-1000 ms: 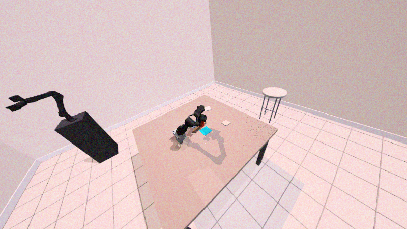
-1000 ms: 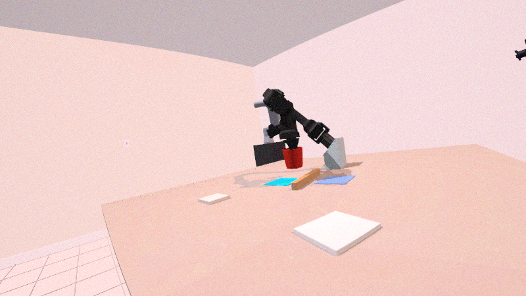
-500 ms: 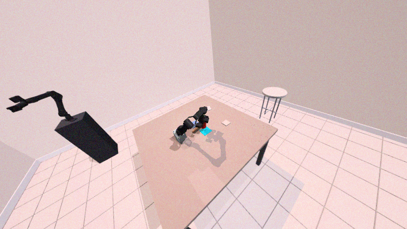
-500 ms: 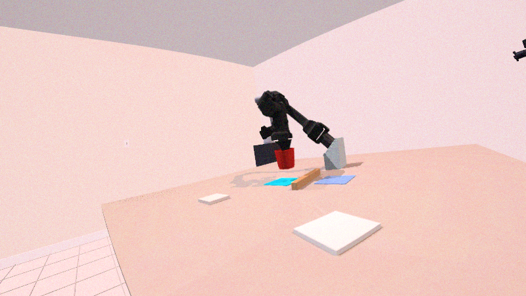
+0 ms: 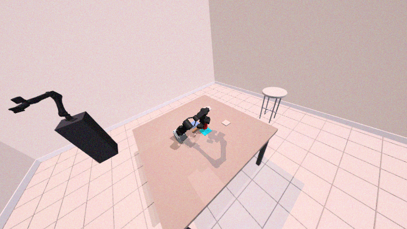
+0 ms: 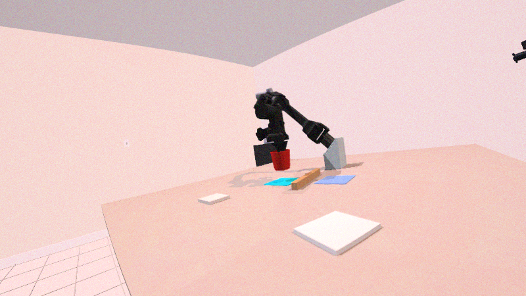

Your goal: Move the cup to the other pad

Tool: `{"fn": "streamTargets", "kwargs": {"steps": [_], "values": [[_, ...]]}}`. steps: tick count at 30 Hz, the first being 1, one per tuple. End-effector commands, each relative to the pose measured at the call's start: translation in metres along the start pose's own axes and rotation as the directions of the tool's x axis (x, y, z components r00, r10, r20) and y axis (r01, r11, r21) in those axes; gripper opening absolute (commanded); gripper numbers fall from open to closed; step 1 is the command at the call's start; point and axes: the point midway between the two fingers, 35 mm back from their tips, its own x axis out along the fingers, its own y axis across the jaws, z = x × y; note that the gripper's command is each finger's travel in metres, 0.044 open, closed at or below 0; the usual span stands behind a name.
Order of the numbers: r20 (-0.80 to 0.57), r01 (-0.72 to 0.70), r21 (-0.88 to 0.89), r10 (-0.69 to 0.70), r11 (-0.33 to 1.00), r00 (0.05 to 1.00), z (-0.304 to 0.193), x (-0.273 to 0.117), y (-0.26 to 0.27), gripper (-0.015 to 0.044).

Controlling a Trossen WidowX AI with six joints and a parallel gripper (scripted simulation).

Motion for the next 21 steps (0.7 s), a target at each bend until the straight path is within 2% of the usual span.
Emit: {"fn": "streamTargets", "kwargs": {"steps": [1, 21], "values": [[0.002, 0.003, -0.006, -0.003, 1.000, 1.000, 0.000, 0.006, -0.001, 0.0000], [0.003, 0.003, -0.006, -0.003, 1.000, 1.000, 0.001, 0.031, -0.001, 0.0000]]}}
